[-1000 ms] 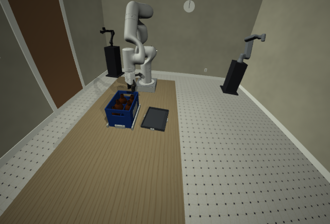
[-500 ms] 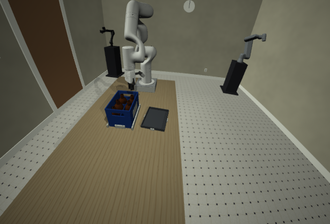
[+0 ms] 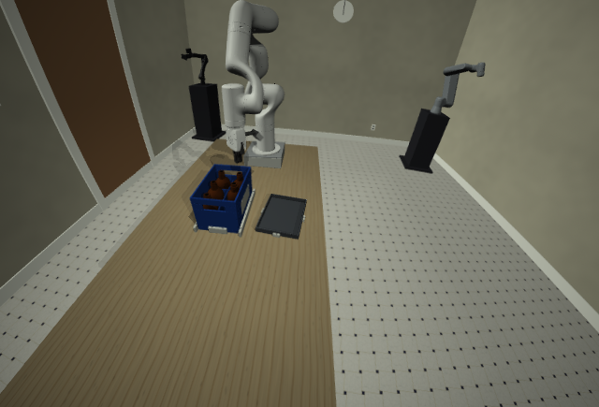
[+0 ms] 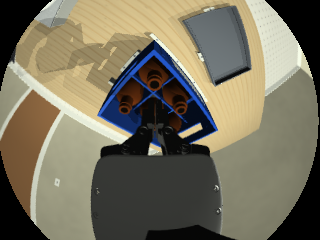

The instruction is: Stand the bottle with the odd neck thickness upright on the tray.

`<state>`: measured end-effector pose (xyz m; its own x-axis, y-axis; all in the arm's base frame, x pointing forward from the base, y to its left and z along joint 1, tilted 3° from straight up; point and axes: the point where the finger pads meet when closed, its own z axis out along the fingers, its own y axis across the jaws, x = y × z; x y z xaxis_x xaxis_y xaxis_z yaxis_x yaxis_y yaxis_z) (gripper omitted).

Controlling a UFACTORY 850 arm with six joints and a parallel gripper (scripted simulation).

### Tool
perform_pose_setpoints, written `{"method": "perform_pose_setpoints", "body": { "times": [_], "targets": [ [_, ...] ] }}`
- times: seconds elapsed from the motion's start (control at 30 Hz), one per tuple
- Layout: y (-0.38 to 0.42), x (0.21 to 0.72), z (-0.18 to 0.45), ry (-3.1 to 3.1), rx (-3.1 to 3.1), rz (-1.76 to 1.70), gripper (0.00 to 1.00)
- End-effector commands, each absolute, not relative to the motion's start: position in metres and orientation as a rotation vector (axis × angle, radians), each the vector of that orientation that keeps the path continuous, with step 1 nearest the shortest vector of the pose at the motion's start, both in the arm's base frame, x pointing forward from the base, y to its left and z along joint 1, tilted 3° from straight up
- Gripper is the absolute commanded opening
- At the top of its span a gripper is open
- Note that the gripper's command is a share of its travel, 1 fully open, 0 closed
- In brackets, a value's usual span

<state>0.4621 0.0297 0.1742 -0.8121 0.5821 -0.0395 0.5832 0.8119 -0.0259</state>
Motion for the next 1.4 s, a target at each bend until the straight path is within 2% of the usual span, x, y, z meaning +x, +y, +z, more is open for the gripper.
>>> {"method": "perform_pose_setpoints", "body": {
  "times": [0.0, 0.47, 0.8, 1.07, 1.1, 1.37],
  "targets": [
    [0.03, 0.463, 0.175, 2.96, 0.952, -0.056, 0.0],
    [0.03, 0.464, 0.175, 2.96, 0.952, -0.056, 0.0],
    [0.041, 0.543, 0.176, 2.96, 0.952, -0.056, 0.0],
    [0.042, 0.547, 0.176, 2.96, 0.952, -0.056, 0.0],
    [0.042, 0.547, 0.176, 2.96, 0.952, -0.056, 0.65],
    [0.042, 0.547, 0.176, 2.96, 0.952, -0.056, 0.65]
  ]
}}
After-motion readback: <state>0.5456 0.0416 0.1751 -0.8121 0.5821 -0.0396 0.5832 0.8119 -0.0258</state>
